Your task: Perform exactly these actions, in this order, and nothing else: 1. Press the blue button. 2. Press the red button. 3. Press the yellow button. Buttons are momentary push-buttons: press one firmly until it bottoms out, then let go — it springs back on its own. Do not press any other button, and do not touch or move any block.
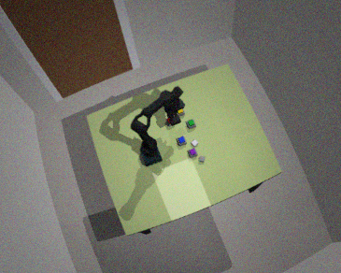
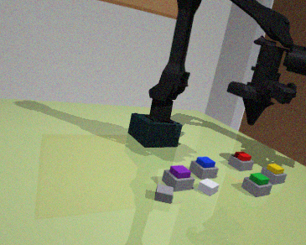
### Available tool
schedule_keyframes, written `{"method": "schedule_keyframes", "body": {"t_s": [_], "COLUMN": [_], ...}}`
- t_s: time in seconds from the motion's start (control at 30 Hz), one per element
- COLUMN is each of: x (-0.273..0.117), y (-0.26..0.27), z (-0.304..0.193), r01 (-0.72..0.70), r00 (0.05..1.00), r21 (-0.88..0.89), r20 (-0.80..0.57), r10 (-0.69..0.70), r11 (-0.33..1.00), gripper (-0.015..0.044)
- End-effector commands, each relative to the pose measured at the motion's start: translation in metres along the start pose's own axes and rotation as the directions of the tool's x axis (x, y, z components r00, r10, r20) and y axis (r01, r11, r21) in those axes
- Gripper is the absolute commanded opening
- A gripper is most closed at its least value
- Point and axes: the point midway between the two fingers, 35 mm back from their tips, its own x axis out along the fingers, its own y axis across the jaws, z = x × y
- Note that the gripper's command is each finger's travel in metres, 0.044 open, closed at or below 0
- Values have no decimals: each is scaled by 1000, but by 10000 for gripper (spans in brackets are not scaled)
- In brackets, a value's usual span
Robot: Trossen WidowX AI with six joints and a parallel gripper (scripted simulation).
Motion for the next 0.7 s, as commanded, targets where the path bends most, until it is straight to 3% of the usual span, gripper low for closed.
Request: {"method": "schedule_keyframes", "body": {"t_s": [0.0,0.1,0.27,0.67], "x": [0,2,59,71], "y": [17,17,17,17], "z": [-5,-5,-5,-5], "r01": [-6,-6,-6,-6], "r00": [1000,1000,1000,1000], "r21": [21,21,21,21], "r20": [-1,-1,-1,-1], "r10": [6,6,6,6], "r11": [1000,1000,1000,1000], "gripper": [20,20,20,20]}}
